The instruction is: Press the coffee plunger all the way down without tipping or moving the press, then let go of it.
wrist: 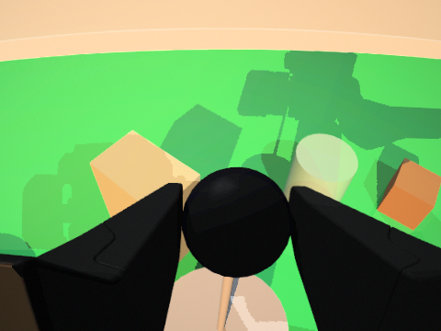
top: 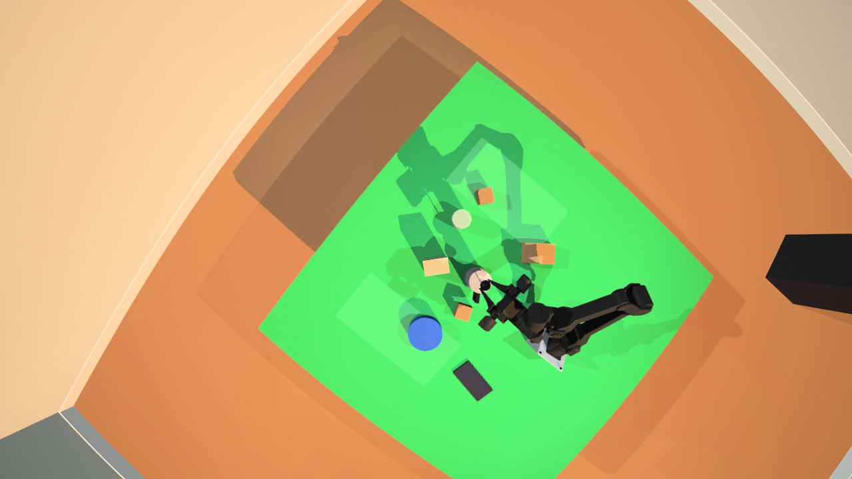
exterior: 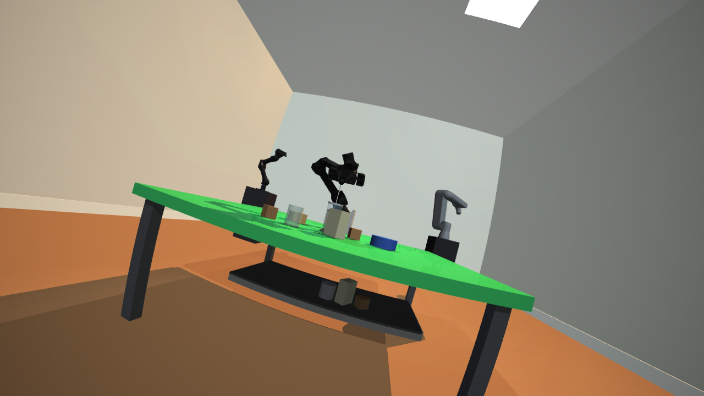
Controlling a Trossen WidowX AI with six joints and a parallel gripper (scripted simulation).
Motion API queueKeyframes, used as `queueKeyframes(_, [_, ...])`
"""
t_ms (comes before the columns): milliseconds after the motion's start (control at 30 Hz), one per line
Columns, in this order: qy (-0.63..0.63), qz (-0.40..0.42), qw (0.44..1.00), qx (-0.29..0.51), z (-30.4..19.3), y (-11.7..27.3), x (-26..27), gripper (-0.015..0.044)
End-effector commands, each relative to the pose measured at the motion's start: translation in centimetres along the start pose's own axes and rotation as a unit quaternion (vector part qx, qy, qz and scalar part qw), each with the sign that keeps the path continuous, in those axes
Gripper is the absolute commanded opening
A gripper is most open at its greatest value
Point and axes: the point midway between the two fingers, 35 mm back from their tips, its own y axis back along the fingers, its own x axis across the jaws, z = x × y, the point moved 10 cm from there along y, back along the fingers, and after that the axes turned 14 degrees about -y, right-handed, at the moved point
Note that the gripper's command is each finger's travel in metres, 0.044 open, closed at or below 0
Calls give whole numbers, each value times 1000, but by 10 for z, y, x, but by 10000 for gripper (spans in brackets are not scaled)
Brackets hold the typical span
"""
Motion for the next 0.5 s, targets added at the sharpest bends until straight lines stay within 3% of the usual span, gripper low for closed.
queueKeyframes(0, [7, 0, 1000, 14, -16, -9, -1, 124])
queueKeyframes(467, [7, 0, 1000, 14, -34, -23, -5, 124])
